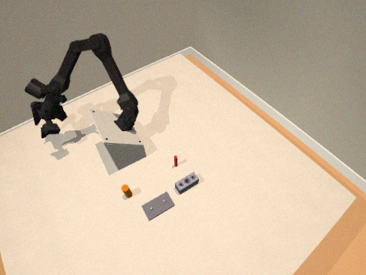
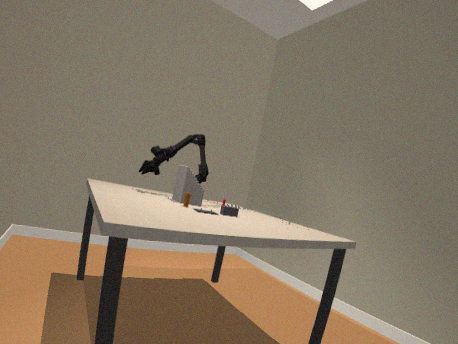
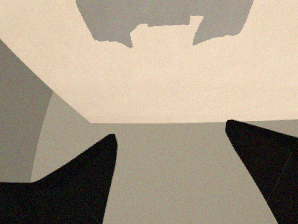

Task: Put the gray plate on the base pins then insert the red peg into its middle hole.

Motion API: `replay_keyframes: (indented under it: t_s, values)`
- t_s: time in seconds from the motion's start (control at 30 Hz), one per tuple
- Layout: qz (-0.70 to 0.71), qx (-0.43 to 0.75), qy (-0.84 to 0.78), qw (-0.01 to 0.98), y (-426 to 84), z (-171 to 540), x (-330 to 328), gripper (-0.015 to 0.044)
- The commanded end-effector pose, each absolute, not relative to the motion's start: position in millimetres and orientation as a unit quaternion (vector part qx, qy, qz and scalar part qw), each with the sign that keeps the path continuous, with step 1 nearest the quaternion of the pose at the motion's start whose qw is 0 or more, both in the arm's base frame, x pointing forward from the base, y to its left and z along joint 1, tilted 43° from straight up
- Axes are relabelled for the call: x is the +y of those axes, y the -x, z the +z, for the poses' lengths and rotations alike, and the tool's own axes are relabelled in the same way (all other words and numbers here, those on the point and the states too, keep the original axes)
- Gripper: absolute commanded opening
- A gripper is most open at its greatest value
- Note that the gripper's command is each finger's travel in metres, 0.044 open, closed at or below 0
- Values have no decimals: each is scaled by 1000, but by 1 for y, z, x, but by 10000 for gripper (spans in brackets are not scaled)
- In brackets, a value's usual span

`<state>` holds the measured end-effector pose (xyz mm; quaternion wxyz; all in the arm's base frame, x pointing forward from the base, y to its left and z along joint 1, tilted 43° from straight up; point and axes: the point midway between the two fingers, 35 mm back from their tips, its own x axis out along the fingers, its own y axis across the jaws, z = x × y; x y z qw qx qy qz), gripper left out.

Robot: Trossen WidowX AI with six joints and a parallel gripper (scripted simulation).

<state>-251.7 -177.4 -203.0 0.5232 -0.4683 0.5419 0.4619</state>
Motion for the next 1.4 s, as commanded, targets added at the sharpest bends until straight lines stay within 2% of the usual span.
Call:
replay_keyframes:
  t_s: [0.0,0.03,0.5,0.7,0.9,1.03,1.2,1.37]
  values:
    - [462,540,467,526,252,-204,-178,426]
    - [463,536,463,533,253,-205,-179,440]
    - [512,389,319,696,260,-221,-198,440]
    - [547,330,250,727,259,-210,-203,440]
    - [552,324,256,724,257,-209,-206,440]
    - [616,227,411,632,221,-189,-253,440]
    - [667,70,583,459,159,-161,-305,440]
    - [671,-77,683,280,98,-136,-335,440]
